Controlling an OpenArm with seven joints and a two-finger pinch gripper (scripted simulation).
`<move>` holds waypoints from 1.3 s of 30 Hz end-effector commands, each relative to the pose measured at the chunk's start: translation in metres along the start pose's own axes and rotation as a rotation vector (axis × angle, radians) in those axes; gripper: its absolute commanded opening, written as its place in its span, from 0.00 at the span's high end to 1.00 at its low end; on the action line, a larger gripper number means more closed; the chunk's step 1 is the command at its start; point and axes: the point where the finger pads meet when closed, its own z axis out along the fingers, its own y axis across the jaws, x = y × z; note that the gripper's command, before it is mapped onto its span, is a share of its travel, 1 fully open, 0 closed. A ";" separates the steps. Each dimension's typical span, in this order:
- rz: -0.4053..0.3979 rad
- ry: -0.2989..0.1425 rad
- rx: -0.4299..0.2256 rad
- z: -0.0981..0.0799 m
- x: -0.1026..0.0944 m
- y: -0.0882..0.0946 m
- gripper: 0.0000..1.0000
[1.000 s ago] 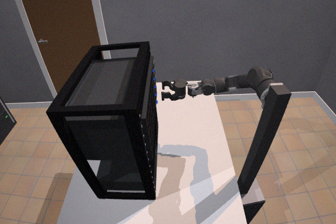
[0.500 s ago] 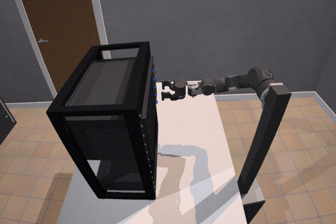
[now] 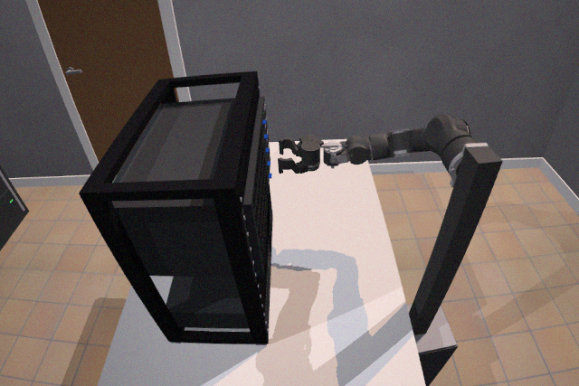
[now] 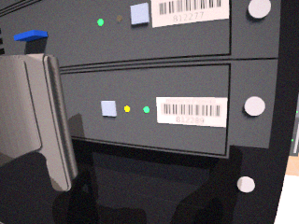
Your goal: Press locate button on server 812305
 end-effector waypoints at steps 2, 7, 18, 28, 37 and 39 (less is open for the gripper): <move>-0.001 0.001 0.007 0.001 0.001 -0.002 0.40; -0.001 0.001 0.007 0.000 0.001 -0.002 0.40; -0.001 0.001 0.007 -0.022 0.001 -0.002 0.40; -0.001 0.001 0.007 -0.041 0.001 -0.001 0.40; -0.001 0.001 0.007 -0.049 0.001 -0.001 0.40; -0.001 0.001 0.007 -0.049 0.001 -0.001 0.40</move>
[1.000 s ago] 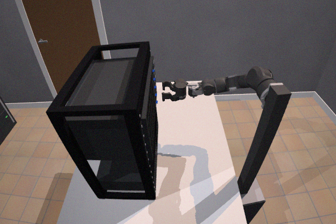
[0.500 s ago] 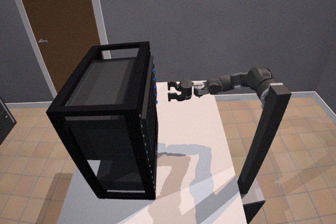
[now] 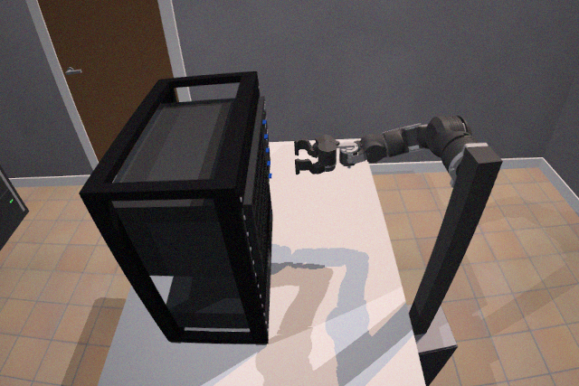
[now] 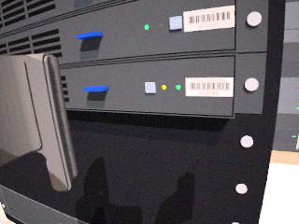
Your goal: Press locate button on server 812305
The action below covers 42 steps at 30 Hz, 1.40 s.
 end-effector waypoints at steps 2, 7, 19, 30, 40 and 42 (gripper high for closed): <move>-0.002 0.012 -0.006 0.000 0.006 0.002 0.40; -0.002 0.012 -0.006 0.000 0.012 0.002 0.40; -0.002 0.012 -0.006 0.000 0.034 0.002 0.40; -0.002 0.012 -0.006 0.000 0.049 0.002 0.40; -0.002 0.012 -0.006 0.006 0.049 0.002 0.40; -0.002 0.012 -0.006 0.010 0.049 0.002 0.40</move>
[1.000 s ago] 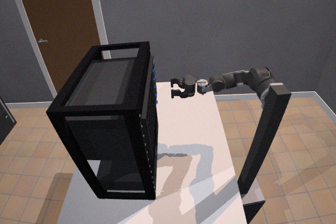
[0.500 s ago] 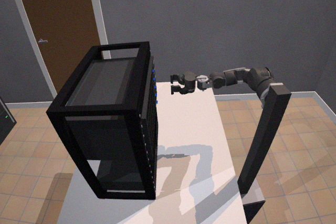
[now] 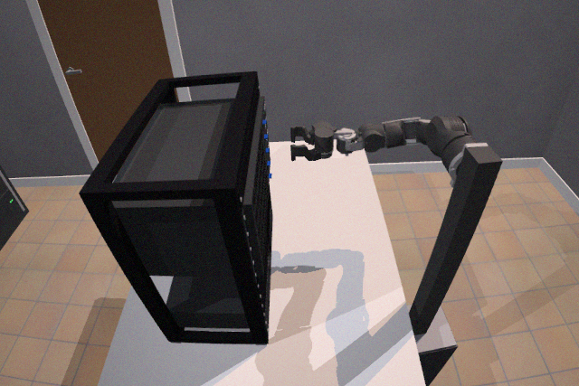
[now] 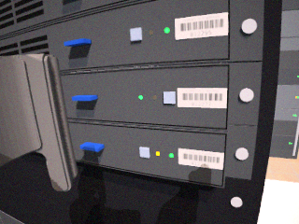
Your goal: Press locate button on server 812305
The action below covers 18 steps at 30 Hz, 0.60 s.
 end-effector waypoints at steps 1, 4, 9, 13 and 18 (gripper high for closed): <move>-0.004 -0.003 0.006 0.003 0.000 -0.001 0.40; -0.004 -0.003 0.006 0.010 0.000 -0.001 0.40; -0.004 -0.003 0.006 0.018 0.000 -0.001 0.40; -0.004 -0.003 0.006 0.028 0.000 -0.001 0.40; -0.004 -0.003 0.006 0.037 0.000 -0.001 0.40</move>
